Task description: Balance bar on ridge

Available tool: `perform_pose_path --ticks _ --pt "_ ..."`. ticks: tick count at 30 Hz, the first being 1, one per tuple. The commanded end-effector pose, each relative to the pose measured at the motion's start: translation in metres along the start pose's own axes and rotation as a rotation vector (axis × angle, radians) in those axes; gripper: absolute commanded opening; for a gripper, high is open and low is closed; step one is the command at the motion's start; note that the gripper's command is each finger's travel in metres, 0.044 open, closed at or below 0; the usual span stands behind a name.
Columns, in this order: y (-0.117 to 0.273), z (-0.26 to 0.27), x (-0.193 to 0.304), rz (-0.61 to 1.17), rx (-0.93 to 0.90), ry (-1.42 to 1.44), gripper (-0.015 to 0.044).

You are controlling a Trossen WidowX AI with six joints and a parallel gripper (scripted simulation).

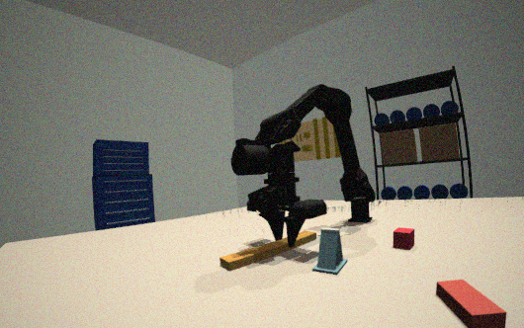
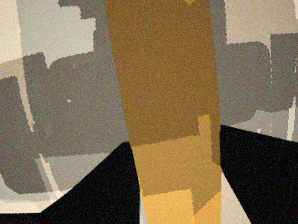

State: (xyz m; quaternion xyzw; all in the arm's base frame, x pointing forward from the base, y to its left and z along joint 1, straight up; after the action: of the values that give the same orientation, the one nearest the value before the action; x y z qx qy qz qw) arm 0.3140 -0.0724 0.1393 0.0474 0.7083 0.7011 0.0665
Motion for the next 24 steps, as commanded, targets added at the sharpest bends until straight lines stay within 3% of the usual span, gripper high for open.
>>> perform_pose_path --ticks 1,5,24 --pt "0.000 0.000 0.000 0.000 0.000 0.000 0.0085" --pt "0.009 0.000 -0.002 0.000 0.000 0.000 0.0000" --pt "0.057 -0.001 -0.006 -0.002 -0.003 -0.002 0.0000"
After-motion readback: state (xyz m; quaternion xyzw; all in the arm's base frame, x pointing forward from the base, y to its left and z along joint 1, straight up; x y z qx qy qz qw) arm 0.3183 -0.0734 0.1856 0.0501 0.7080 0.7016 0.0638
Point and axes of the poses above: the point midway between the two fingers, 35 mm back from their tips, its own y axis back along the fingers, its own z axis across the jaws, x = y × z, the point moved 9 cm from there along y, back along the fingers
